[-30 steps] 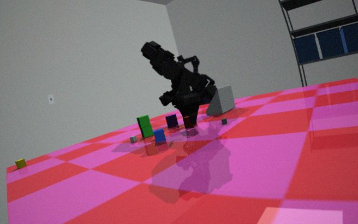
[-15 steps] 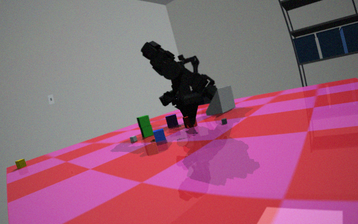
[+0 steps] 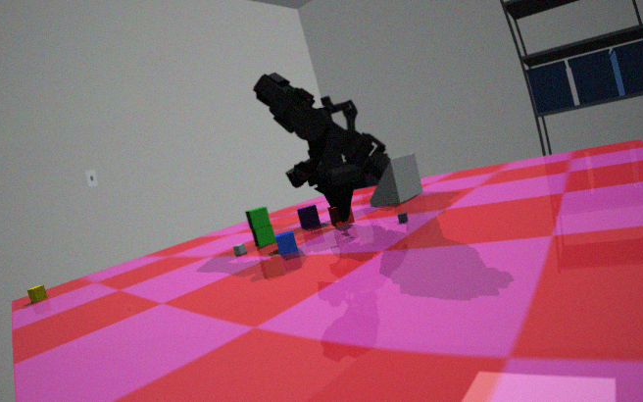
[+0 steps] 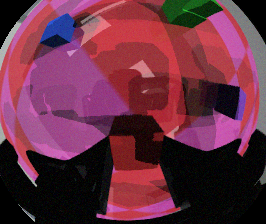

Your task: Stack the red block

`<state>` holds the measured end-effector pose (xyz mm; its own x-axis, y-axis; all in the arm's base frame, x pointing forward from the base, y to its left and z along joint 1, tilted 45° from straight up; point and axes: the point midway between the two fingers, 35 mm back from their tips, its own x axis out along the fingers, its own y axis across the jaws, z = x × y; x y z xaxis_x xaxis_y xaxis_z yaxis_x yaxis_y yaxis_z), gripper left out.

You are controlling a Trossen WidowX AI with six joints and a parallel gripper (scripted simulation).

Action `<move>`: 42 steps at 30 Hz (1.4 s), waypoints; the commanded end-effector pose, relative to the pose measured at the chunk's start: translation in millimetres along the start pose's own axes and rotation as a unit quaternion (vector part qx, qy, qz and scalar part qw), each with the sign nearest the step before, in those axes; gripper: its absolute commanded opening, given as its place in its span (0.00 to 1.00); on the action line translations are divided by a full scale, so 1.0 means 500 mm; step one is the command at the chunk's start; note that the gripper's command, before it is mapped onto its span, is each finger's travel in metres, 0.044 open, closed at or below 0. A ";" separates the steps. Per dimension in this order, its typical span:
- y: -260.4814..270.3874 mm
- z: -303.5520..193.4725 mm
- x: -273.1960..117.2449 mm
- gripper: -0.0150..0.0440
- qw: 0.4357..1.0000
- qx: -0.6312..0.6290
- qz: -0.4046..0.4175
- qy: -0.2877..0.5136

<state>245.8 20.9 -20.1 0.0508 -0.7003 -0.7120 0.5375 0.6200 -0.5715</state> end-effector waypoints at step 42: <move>-0.033 0.173 -0.232 0.25 1.000 0.003 0.016 0.001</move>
<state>290.3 71.6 92.1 0.0542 -0.6817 -0.7297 0.5363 0.6363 -0.5546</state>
